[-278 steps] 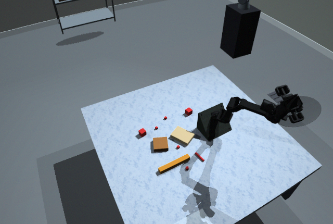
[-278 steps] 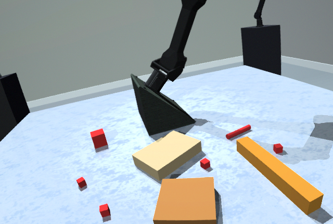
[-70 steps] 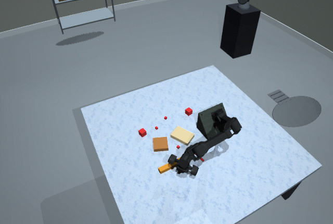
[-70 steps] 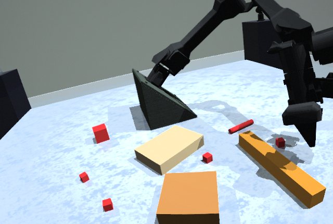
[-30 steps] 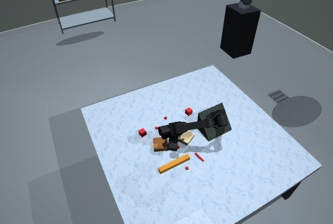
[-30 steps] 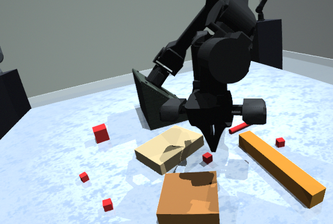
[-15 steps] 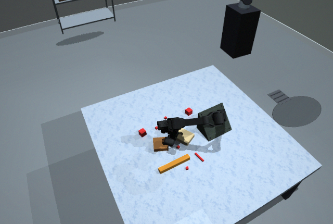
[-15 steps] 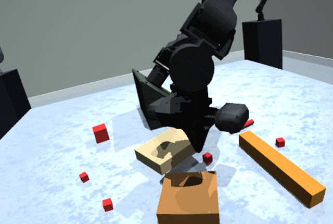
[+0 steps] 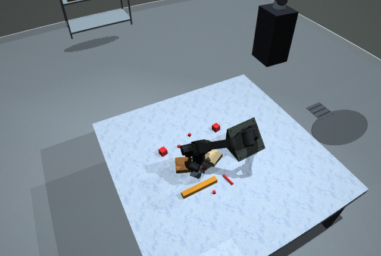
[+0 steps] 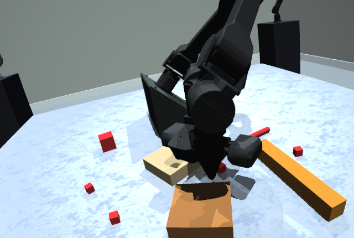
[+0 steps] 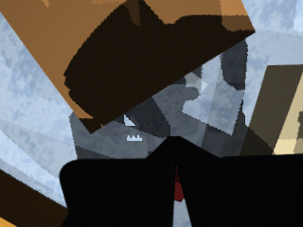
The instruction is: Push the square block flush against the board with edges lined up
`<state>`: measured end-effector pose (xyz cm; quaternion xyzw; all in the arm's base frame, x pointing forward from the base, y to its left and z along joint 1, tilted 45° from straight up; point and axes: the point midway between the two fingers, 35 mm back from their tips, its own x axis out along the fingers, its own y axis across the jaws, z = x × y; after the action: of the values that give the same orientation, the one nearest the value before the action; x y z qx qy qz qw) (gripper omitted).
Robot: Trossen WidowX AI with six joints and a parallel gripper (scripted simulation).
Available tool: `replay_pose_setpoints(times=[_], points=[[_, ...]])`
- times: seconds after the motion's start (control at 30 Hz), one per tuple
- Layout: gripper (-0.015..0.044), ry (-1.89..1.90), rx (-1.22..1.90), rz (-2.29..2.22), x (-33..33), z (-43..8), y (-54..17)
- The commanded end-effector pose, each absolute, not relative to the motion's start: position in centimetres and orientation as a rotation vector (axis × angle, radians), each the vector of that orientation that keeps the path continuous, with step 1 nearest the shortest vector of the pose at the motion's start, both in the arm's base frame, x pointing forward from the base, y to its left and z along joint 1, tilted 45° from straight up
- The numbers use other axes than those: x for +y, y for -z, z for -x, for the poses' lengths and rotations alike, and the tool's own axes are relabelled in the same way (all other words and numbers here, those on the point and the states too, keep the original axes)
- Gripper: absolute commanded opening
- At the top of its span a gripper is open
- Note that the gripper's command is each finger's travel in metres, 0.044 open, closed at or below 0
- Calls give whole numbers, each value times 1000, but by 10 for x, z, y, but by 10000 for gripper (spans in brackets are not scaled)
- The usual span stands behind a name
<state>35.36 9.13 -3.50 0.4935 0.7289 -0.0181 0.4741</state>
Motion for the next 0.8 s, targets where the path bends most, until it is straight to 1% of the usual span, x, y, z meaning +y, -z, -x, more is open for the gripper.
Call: replay_pose_setpoints(times=[0.0,0.77], points=[[0,42,1784,-1213,94,-351,32],[0,43,1785,-1213,103,-342,22]])
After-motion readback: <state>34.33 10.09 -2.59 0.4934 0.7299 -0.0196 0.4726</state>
